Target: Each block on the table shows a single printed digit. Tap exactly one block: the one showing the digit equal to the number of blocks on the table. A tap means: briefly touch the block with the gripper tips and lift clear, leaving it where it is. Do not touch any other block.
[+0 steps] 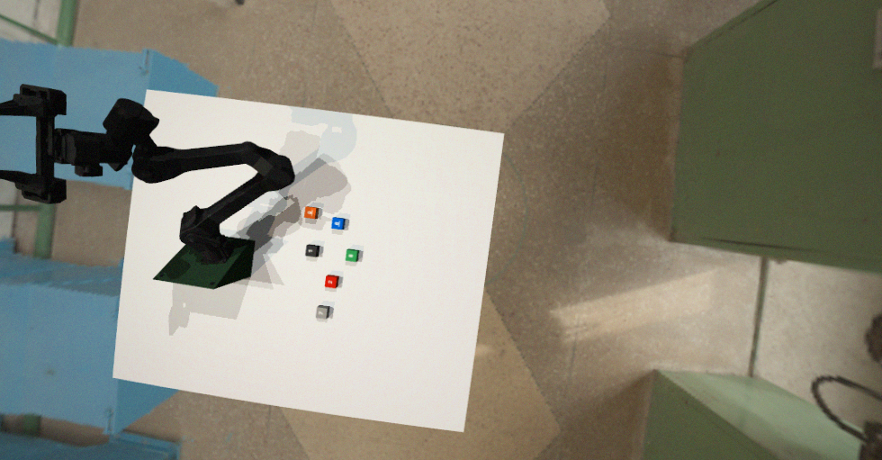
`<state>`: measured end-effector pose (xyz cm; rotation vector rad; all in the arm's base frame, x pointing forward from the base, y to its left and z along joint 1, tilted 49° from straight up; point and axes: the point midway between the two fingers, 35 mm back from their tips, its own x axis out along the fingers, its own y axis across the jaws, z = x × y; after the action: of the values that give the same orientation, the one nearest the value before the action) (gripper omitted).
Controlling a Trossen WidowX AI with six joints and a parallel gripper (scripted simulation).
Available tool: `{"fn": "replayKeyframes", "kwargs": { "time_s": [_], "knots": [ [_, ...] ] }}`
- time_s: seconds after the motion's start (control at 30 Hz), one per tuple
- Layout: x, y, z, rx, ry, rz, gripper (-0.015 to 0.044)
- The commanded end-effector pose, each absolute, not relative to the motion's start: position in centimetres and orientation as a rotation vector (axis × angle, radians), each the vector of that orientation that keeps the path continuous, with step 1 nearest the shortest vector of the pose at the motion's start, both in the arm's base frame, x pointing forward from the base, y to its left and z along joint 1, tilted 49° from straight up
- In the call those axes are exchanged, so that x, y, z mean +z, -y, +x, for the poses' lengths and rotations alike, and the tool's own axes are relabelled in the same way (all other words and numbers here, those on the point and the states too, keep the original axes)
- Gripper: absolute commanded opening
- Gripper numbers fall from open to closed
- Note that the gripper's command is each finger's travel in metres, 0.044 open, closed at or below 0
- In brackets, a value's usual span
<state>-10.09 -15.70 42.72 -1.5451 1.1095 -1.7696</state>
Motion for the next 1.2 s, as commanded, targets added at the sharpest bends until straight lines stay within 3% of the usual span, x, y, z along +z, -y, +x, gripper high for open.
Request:
{"fn": "replayKeyframes", "kwargs": {
  "time_s": [0.0, 0.33, 0.53, 0.87, 1.17],
  "knots": [
    [42.7, 15.8, -10.1, -1.769, -1.106, -1.541, 0.04],
    [38.1, 25.8, -12.9, -1.575, -0.848, -1.059, 0.04],
    [31.8, 33.6, -10.4, -1.316, -0.747, -0.687, 0.04],
    [18.7, 40.6, 1.7, -0.768, -0.75, -0.143, 0.04],
    [7.3, 37.1, 15.0, -0.221, -0.913, 0.268, 0.04]
  ]
}}
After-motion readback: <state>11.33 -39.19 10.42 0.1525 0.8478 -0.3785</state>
